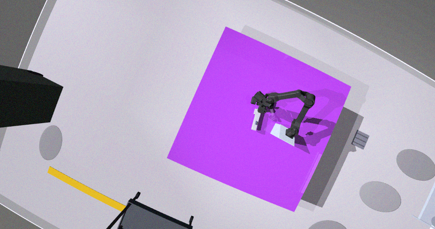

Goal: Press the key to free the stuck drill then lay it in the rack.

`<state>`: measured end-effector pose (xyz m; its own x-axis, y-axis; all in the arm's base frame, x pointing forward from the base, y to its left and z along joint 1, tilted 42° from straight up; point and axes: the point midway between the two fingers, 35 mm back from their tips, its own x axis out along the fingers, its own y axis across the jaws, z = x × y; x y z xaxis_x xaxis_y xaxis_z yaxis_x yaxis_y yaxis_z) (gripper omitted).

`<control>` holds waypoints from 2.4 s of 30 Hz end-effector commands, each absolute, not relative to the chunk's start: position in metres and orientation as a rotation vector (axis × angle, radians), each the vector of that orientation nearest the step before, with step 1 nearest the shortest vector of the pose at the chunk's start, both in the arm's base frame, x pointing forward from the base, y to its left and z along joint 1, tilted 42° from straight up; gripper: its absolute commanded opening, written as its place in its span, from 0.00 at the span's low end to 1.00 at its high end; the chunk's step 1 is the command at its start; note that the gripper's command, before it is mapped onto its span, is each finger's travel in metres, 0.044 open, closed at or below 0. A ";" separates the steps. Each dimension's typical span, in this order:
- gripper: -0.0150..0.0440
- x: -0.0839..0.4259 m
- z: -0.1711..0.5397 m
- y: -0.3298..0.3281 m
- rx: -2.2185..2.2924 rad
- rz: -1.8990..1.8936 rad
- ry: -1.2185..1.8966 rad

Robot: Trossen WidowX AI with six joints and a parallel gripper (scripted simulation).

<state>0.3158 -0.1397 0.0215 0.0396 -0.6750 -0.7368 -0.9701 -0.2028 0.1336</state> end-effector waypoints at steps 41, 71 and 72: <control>1.00 0.318 0.023 -0.142 -1.925 0.972 1.652; 1.00 0.316 0.016 -0.138 -1.925 0.972 1.652; 1.00 0.316 0.015 -0.138 -1.925 0.972 1.652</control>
